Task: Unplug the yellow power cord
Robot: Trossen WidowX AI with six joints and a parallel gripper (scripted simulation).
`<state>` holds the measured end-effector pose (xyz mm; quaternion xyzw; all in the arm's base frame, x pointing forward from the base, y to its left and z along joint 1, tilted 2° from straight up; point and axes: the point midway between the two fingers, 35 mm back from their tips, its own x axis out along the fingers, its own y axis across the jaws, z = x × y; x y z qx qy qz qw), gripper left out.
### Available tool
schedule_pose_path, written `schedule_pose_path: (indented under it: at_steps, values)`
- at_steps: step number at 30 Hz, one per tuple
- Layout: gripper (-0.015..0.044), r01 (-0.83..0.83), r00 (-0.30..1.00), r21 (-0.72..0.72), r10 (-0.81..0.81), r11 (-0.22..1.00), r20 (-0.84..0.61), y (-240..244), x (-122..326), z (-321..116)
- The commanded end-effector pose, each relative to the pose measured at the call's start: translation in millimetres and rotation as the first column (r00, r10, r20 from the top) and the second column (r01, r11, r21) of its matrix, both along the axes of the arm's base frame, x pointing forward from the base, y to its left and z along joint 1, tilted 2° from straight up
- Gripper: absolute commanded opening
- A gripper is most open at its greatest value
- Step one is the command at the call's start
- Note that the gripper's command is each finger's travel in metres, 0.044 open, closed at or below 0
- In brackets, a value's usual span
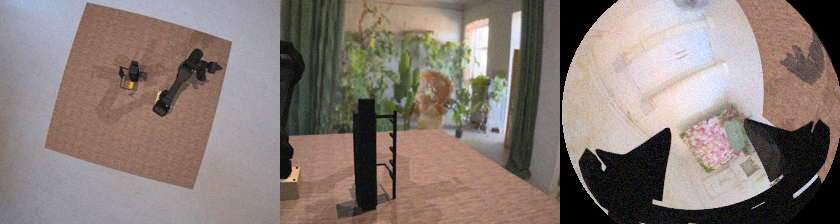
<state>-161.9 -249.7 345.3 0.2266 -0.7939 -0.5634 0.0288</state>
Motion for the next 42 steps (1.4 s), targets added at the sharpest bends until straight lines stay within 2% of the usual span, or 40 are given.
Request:
schedule_pose_path:
  at_steps: [1, 4, 9, 17, 23, 28, 33, 38, 42]
  values:
    - [0.0374, -0.005, 1.0, 0.003, 0.005, 1.0, -0.001, -1, 1, 0]
    - [0.0295, -0.072, 0.997, 0.042, 0.073, 0.997, -0.009, -12, 12, -1]
    - [0.0164, -0.3, 0.949, 0.196, 0.314, 0.934, -0.042, -44, 56, -4]
    - [0.016, -0.543, 0.774, 0.424, 0.628, 0.725, -0.084, -75, 126, -10]
    - [0.016, -0.629, 0.564, 0.589, 0.819, 0.507, -0.103, -85, 184, -15]
    - [0.016, -0.625, 0.321, 0.723, 0.941, 0.294, -0.106, -85, 239, -19]
    - [0.016, -0.545, 0.051, 0.832, 0.994, 0.107, -0.094, -76, 295, -24]
    - [0.016, -0.406, -0.224, 0.913, 0.972, -0.028, -0.069, -57, 350, -29]
    - [0.016, -0.277, -0.422, 0.957, 0.906, -0.084, -0.042, -37, 389, -32]
